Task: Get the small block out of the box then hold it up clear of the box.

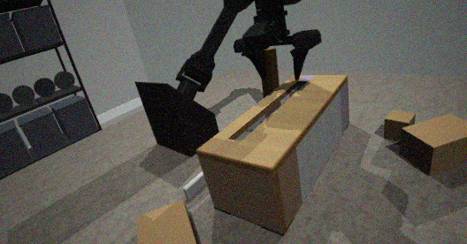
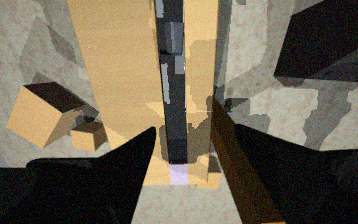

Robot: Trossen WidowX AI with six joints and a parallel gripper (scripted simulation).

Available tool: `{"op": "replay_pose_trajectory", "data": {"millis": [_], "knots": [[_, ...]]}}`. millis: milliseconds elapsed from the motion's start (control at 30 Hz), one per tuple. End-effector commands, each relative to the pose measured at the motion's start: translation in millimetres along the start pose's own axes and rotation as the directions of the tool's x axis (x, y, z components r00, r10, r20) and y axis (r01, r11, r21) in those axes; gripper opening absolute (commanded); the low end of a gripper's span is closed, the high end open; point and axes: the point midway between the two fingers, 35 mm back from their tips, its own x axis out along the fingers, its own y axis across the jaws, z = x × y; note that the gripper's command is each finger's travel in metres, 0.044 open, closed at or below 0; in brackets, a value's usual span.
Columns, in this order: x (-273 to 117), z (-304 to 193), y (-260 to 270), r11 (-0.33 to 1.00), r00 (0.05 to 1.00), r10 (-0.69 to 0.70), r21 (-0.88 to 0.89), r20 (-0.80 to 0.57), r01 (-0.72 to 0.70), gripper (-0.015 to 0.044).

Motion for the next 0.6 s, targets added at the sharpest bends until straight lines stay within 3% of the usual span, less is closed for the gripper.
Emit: {"op": "replay_pose_trajectory", "data": {"millis": [0, 567], "knots": [[-2.2, -7.6, 1.0, 1.000, 1.000, 0.008, 0.001, 0.001, -0.008, 0.0400], [-2.6, -35.5, 0.2, 1.000, 1.000, 0.008, 0.000, -0.002, -0.008, 0.0400]]}}
